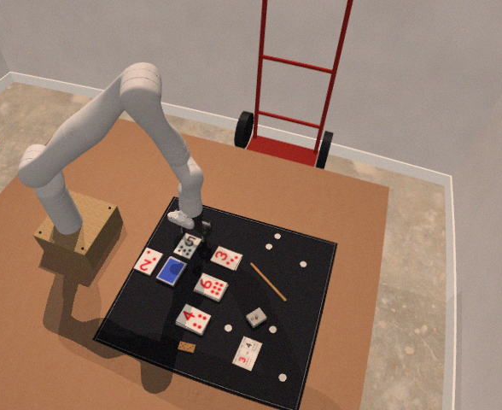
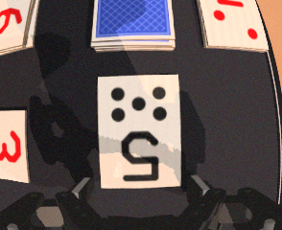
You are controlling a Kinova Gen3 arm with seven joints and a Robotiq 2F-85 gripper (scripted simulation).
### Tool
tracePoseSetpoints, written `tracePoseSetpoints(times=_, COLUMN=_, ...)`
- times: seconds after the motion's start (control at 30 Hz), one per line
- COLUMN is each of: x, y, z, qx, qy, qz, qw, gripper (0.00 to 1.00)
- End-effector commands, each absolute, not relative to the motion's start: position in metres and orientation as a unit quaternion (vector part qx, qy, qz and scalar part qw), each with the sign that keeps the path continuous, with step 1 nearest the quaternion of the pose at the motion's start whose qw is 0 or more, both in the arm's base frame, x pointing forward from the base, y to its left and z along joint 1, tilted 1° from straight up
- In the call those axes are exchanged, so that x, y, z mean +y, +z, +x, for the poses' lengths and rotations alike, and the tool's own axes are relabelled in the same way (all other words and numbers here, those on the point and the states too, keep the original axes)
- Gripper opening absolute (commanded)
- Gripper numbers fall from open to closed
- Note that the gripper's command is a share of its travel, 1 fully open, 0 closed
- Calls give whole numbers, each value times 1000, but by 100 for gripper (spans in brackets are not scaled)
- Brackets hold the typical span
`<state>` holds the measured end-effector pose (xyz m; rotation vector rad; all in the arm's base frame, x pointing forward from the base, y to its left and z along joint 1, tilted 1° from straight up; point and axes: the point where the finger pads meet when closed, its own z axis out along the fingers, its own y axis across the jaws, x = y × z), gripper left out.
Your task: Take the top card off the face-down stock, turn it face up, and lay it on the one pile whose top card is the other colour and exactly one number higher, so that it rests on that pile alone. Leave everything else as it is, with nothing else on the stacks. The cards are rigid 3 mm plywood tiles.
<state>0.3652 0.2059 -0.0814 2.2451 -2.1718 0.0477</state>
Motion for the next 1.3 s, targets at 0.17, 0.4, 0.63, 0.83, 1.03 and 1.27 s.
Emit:
tracePoseSetpoints(times=0.17, x=206, y=-81, z=366, qx=-695, qy=16, qz=719, qw=8, gripper=85)
tracePoseSetpoints(times=0.4, x=206, y=-79, z=366, qx=-695, qy=16, qz=719, qw=8, gripper=85)
tracePoseSetpoints(times=0.63, x=206, y=-68, z=366, qx=-695, qy=16, qz=719, qw=8, gripper=85)
tracePoseSetpoints(times=0.83, x=207, y=-43, z=365, qx=-695, qy=16, qz=719, qw=8, gripper=85)
tracePoseSetpoints(times=1.03, x=207, y=-25, z=365, qx=-695, qy=16, qz=719, qw=8, gripper=85)
tracePoseSetpoints(times=1.27, x=207, y=1, z=365, qx=-695, qy=16, qz=719, qw=8, gripper=85)
